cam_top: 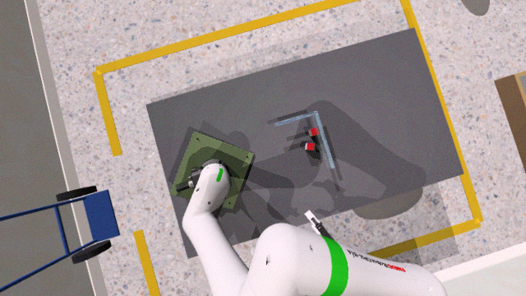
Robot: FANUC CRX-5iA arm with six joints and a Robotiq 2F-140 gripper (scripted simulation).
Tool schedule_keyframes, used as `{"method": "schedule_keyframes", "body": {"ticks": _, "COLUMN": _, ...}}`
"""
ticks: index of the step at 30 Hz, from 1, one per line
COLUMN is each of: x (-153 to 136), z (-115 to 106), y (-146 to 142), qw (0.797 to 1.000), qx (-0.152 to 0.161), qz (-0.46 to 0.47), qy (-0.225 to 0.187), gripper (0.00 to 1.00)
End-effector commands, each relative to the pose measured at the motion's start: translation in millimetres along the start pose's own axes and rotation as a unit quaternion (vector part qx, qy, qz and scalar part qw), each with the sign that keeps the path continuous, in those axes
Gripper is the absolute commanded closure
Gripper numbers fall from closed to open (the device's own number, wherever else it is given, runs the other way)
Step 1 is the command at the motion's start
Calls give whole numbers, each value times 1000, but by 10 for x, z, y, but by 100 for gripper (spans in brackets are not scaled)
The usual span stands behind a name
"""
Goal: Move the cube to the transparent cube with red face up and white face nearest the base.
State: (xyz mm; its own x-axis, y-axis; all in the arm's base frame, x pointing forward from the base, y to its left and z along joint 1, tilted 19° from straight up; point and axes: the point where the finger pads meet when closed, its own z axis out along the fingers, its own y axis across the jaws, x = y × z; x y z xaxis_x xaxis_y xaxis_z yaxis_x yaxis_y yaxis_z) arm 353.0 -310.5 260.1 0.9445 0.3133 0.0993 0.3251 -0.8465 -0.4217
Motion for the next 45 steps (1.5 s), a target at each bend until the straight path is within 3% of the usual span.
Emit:
{"method": "schedule_keyframes", "body": {"ticks": 1, "x": 0, "z": -2, "y": 0, "qw": 1000, "qx": 0, "qz": 0, "qy": 0, "gripper": 0}}
{"method": "schedule_keyframes", "body": {"ticks": 17, "x": 0, "z": -2, "y": 0, "qw": 1000, "qx": 0, "qz": 0, "qy": 0, "gripper": 0}}
{"method": "schedule_keyframes", "body": {"ticks": 18, "x": 0, "z": -2, "y": 0, "qw": 1000, "qx": 0, "qz": 0, "qy": 0, "gripper": 59}}
{"method": "schedule_keyframes", "body": {"ticks": 45, "x": 113, "z": 37, "y": -49, "qw": 1000, "qx": -7, "qz": 9, "qy": -8, "gripper": 59}}
